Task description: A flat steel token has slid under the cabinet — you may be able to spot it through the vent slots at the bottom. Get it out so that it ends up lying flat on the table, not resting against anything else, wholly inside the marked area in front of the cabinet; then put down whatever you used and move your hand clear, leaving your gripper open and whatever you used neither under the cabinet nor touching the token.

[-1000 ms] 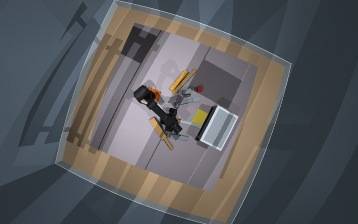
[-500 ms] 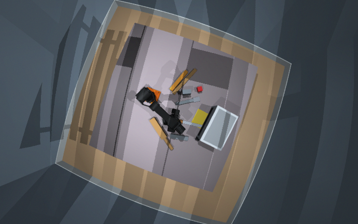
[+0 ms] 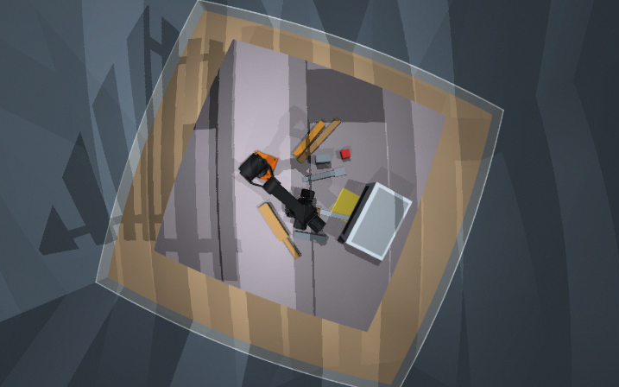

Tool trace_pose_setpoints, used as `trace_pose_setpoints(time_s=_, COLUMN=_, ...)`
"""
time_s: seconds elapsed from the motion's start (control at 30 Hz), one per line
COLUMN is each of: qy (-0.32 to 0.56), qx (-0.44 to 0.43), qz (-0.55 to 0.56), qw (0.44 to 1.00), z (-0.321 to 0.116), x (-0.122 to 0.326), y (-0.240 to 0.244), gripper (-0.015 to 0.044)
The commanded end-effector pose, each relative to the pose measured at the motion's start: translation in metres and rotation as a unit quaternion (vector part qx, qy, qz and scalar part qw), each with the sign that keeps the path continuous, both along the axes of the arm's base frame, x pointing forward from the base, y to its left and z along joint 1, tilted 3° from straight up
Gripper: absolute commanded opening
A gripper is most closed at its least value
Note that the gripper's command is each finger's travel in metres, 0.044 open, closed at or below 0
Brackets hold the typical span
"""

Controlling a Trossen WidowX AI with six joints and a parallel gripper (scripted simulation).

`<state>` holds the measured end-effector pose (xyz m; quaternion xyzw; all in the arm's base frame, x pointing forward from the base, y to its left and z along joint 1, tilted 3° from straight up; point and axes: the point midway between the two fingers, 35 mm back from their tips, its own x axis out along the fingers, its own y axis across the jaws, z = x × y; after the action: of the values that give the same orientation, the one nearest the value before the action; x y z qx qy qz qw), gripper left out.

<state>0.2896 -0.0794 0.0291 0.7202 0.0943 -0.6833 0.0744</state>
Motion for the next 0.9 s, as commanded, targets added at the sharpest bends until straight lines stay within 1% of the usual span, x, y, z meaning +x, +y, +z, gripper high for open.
trace_pose_setpoints(time_s=0.0, qy=-0.001, qx=-0.001, qz=-0.001, qw=1.000, z=0.001, x=0.007, y=0.001, gripper=0.0000)
trace_pose_setpoints(time_s=0.87, qy=-0.002, qx=-0.001, qz=-0.001, qw=1.000, z=0.003, x=0.037, y=0.008, gripper=0.0000)
